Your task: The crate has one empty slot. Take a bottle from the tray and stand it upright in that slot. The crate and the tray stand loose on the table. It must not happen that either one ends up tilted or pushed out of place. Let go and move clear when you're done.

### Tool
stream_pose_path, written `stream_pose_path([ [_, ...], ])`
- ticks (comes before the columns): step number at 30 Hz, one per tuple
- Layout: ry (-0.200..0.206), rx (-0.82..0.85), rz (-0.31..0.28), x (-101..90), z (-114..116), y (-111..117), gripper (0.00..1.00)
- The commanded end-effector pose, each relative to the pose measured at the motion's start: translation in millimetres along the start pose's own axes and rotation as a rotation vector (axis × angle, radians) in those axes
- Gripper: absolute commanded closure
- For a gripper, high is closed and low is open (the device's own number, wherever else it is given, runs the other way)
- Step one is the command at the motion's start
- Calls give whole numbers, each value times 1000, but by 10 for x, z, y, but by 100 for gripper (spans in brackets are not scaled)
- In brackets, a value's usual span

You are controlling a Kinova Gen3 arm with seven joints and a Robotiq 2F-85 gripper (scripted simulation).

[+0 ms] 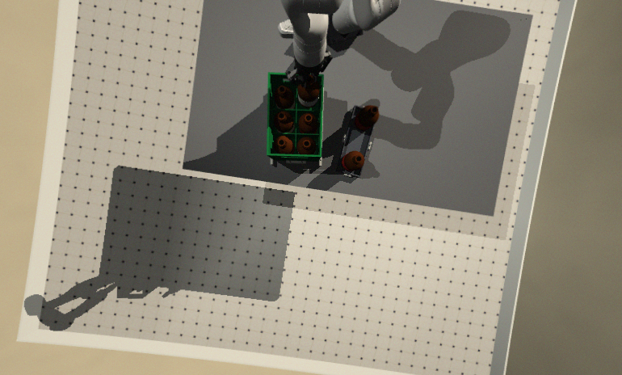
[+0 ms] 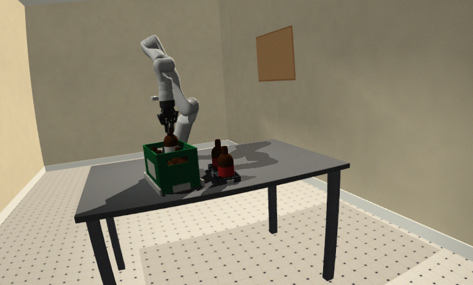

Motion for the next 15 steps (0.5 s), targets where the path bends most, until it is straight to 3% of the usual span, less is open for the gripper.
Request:
stream_pose_path([
  [1, -3, -4, 3, 25, 9, -3, 100],
  [15, -3, -4, 3, 171, 10, -3, 100],
])
Point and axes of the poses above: the point where the finger pads meet when closed, its own x axis out along the fingers, its own z axis across the jaws, y = z × x, the point moved 5 cm from there along -x, back along the fingers, and after that the axes turned 4 degrees about x, right-handed, at the moved point
